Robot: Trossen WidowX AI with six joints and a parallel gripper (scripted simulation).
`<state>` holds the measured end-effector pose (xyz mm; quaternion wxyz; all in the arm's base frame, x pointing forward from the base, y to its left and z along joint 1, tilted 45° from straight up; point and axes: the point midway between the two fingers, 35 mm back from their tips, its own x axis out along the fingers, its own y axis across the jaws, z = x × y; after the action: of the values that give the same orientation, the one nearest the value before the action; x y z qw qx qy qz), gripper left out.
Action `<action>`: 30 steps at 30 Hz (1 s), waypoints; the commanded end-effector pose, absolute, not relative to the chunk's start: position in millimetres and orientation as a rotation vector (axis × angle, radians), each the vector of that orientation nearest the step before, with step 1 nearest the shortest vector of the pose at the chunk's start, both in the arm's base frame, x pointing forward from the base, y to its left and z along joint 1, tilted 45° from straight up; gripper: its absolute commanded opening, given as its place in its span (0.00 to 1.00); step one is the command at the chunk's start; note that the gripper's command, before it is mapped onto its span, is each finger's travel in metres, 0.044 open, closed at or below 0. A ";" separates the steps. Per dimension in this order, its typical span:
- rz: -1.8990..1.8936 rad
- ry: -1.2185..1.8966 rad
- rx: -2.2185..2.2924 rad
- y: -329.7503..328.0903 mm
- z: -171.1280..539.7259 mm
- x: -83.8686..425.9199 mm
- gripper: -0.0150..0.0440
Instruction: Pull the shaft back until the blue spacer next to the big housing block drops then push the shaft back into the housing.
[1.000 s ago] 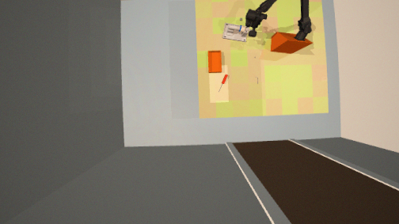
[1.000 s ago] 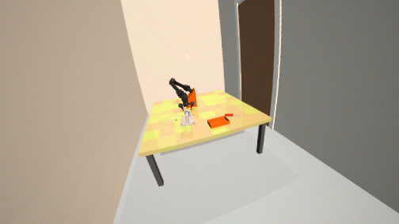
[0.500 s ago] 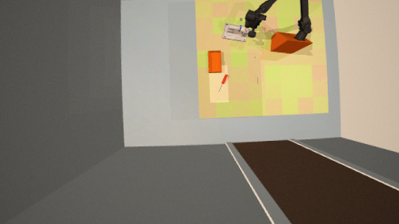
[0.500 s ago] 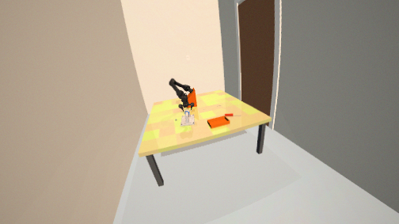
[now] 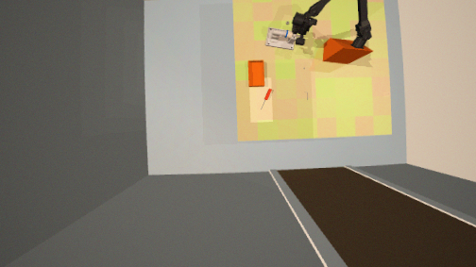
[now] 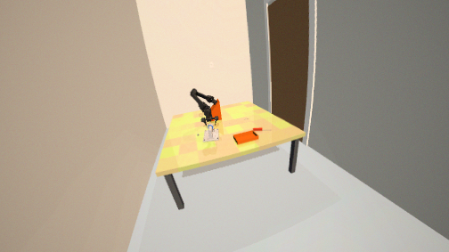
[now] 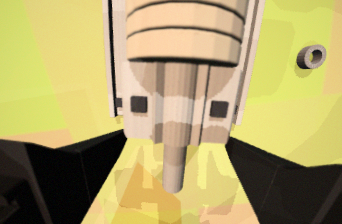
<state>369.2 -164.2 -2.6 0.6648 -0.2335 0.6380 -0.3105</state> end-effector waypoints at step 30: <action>-0.701 1.442 -0.528 -164.2 -3.3 369.2 0.25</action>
<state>369.3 -163.5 -3.9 0.6649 -0.2337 0.6394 -0.3074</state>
